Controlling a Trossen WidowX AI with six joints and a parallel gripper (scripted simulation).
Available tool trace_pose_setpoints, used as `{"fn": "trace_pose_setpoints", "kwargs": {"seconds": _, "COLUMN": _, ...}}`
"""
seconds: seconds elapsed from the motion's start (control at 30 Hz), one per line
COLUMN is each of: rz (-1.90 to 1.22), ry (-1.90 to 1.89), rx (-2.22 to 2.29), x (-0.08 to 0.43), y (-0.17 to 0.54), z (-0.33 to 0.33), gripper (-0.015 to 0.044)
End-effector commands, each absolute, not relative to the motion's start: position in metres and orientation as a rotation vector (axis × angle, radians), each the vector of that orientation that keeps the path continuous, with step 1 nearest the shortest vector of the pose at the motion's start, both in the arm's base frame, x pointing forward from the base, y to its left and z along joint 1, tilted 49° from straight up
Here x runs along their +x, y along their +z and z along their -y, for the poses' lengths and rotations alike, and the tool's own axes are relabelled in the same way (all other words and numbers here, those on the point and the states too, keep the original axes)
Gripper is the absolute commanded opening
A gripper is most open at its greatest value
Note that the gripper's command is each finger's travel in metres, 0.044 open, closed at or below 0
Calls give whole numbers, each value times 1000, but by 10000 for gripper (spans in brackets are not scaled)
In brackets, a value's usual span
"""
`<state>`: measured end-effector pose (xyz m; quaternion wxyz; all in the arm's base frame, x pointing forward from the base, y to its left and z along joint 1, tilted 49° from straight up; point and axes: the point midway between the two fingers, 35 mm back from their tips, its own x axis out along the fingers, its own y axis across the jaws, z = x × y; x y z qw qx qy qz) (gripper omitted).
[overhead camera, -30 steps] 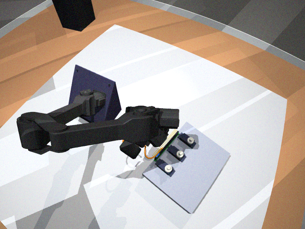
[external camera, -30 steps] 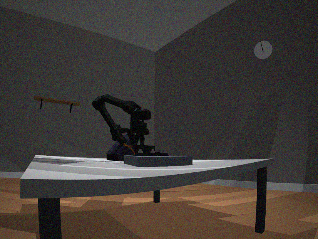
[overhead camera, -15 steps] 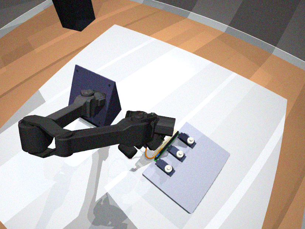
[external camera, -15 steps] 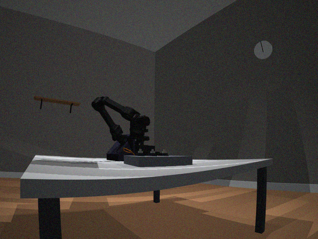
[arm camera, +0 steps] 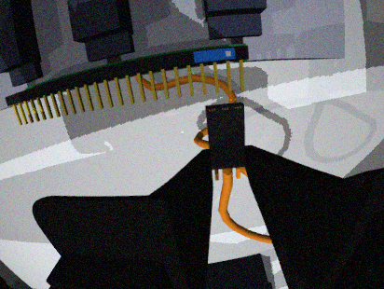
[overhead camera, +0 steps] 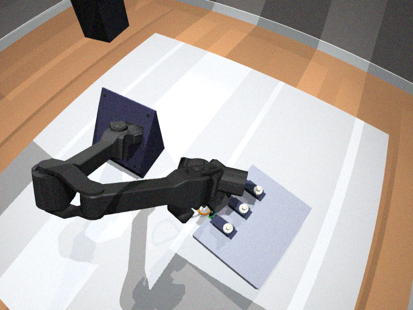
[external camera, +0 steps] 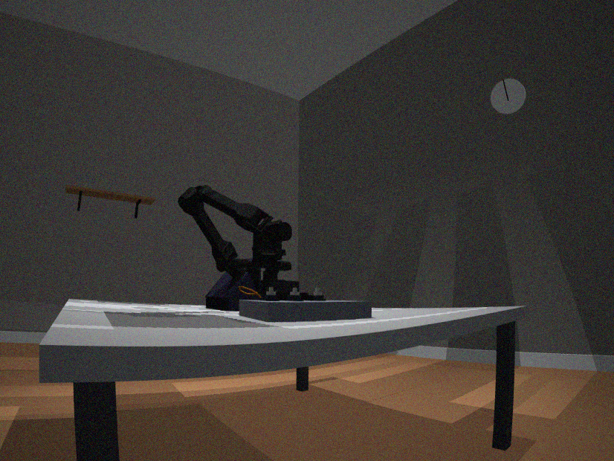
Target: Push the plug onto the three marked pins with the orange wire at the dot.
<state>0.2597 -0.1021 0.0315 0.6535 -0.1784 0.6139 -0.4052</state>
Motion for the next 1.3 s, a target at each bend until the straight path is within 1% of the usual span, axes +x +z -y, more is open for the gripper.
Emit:
{"fn": "trace_pose_setpoints", "kwargs": {"seconds": 0.0, "rz": -1397, "ry": -920, "rx": -412, "x": 263, "y": 32, "z": 104, "gripper": 0}}
{"fn": "trace_pose_setpoints", "kwargs": {"seconds": 1.27, "rz": -1395, "ry": -920, "rx": -411, "x": 283, "y": 36, "z": 109, "gripper": 0}}
